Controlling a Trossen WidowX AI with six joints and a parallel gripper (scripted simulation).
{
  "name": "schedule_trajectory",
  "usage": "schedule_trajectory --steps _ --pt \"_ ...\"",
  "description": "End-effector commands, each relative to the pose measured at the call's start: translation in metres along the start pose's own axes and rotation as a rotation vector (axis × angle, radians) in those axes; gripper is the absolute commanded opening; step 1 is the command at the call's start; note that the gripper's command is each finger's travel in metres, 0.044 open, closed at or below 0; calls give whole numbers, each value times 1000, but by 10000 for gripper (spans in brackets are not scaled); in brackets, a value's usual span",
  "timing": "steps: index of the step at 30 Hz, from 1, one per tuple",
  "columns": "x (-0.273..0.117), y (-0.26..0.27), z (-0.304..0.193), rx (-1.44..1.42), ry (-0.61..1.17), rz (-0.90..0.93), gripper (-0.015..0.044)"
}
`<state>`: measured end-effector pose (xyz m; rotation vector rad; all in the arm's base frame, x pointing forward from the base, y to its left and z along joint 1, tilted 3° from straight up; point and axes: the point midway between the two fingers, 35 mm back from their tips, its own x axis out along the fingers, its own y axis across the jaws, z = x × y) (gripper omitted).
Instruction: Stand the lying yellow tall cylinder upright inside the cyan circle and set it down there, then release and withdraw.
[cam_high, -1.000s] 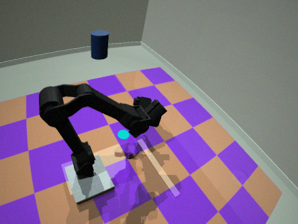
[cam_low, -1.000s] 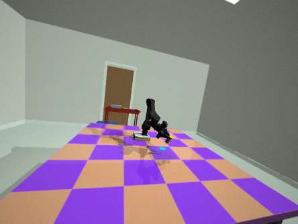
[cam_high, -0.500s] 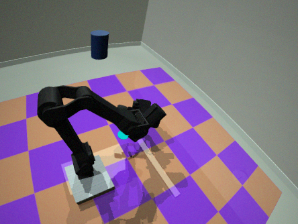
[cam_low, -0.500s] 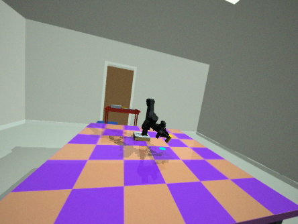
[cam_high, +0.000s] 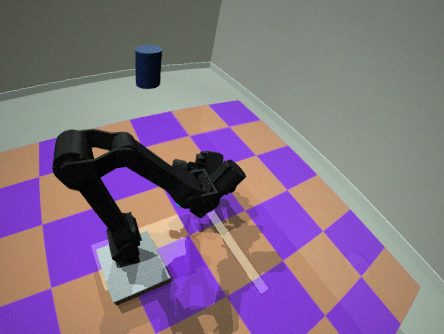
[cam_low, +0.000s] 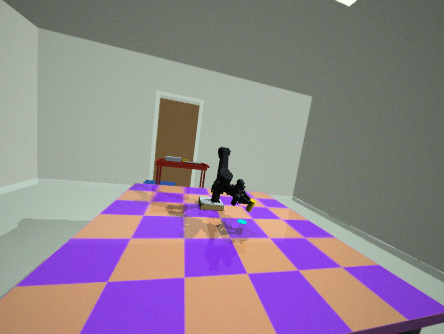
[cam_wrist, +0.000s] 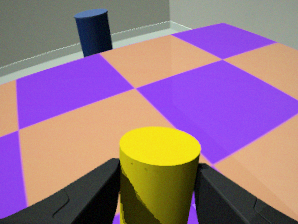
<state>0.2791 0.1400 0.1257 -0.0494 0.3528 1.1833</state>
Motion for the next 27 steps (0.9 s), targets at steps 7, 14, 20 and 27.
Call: schedule_trajectory --steps 7,14,20,27 --pt "-6 5 -1 -11 -48 17 105" --pt "-11 8 -1 -25 -79 28 105" --pt "-15 12 -2 -37 -105 37 105" --pt "-20 16 -3 -53 -133 49 105"
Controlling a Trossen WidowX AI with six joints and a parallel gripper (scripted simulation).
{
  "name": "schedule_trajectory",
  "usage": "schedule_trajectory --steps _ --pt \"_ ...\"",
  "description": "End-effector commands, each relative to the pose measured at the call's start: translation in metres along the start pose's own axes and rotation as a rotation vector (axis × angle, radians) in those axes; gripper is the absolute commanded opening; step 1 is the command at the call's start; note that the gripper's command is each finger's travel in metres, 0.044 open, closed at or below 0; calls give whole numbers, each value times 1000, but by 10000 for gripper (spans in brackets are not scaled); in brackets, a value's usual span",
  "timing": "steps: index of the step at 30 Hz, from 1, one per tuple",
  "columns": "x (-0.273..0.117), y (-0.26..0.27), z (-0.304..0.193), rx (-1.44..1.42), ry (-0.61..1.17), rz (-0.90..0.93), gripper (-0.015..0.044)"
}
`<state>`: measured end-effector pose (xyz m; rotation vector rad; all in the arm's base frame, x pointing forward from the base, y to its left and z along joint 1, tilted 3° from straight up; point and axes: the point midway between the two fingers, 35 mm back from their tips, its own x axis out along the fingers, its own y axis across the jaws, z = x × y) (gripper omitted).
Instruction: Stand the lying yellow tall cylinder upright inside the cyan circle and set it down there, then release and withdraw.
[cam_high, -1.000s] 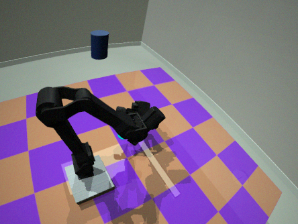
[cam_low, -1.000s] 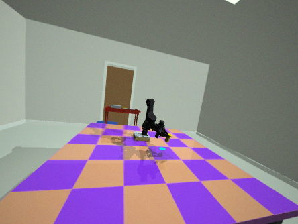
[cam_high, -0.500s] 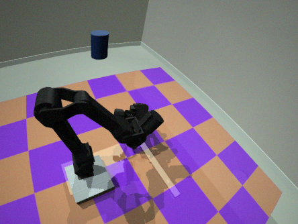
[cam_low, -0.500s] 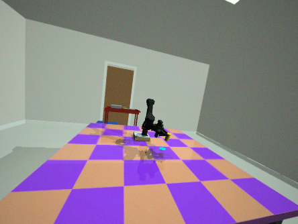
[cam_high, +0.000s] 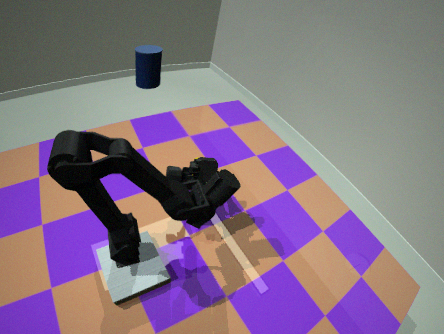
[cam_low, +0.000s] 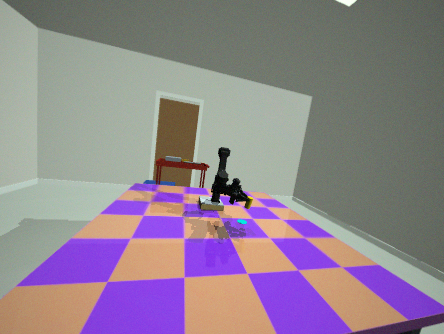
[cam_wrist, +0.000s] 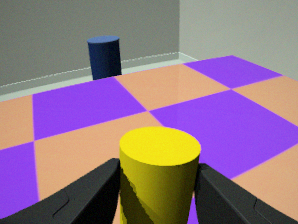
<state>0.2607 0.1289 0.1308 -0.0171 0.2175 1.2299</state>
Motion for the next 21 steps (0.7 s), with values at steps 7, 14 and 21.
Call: schedule_trajectory --steps 7,14,21 --pt "-7 8 -1 -16 -39 21 105" --pt "-11 13 -1 -34 -64 34 105" --pt "-16 19 -2 -52 -87 48 105"
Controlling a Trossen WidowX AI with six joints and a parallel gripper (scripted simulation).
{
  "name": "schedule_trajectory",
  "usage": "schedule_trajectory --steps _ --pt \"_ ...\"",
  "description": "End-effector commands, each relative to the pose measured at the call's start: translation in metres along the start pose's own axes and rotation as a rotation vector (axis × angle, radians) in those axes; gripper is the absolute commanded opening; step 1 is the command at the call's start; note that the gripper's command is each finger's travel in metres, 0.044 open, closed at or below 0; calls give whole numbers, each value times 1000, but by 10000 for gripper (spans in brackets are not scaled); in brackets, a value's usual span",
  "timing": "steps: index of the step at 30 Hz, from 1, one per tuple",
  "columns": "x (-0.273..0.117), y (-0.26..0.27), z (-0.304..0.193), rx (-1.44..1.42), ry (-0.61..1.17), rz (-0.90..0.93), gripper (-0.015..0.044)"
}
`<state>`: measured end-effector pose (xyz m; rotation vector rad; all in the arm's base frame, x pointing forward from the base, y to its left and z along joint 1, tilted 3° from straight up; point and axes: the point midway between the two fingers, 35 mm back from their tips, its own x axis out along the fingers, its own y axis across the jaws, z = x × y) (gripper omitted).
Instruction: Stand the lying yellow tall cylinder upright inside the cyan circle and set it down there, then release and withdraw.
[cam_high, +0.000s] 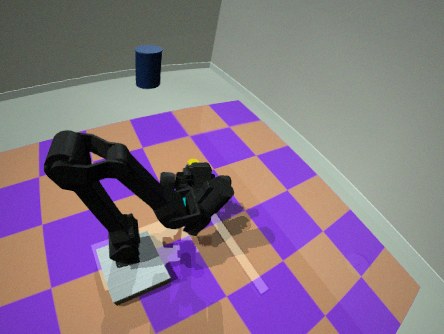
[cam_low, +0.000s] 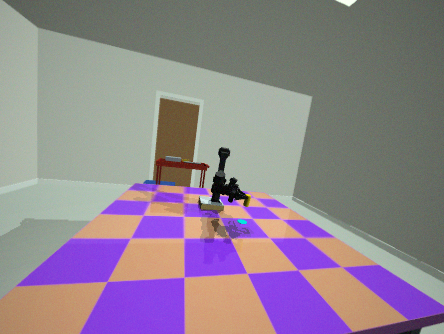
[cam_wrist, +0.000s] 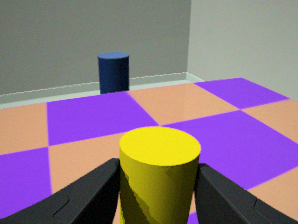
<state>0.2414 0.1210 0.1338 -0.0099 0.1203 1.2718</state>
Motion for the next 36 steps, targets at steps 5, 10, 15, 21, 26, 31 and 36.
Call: schedule_trajectory --steps 5,10,15,21,26,31,36 --pt "-5 8 0 -14 -26 19 105" --pt "-8 13 -1 -28 -40 30 105" --pt "-10 16 -1 -38 -50 37 105" --pt "-10 16 -1 -38 -50 37 105" --pt "-10 16 -1 -38 -50 37 105" --pt "-10 16 -1 -38 -50 37 105" --pt "-9 13 -8 -44 -50 37 105"
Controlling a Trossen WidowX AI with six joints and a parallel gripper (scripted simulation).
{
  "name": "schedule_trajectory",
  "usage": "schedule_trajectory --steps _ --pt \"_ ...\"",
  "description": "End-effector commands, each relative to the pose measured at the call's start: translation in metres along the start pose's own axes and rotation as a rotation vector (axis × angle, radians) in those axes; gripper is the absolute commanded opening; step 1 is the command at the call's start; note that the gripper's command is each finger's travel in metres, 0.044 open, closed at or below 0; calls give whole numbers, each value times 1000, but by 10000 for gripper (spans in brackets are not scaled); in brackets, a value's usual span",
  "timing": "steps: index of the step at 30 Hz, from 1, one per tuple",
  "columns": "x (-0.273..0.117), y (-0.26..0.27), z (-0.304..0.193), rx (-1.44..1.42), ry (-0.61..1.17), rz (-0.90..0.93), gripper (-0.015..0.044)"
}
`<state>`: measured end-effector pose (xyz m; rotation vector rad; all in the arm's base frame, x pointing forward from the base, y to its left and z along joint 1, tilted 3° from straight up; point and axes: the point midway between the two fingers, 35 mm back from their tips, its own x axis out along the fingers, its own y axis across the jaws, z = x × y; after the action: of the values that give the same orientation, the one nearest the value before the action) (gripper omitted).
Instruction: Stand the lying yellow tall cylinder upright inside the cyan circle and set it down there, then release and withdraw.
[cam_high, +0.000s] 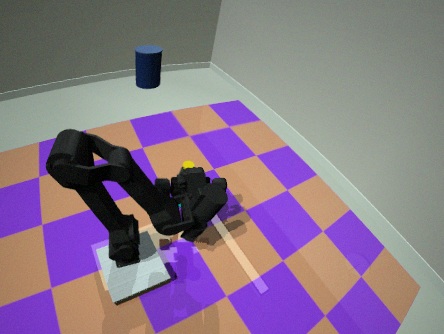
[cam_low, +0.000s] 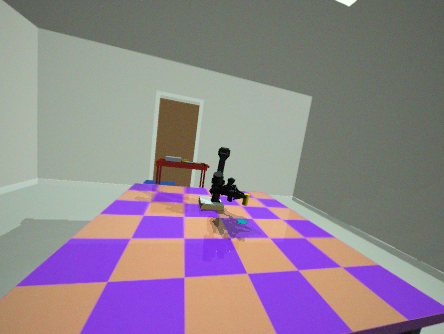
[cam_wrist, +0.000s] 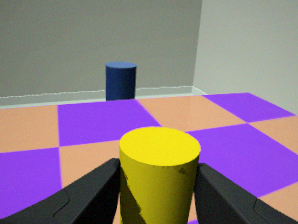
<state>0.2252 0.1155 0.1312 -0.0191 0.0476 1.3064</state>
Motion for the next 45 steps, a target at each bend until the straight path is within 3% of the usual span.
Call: schedule_trajectory --steps 1,45 --pt "1 -1 -6 3 -1 5 105" --pt "7 3 -81 -61 3 8 105"
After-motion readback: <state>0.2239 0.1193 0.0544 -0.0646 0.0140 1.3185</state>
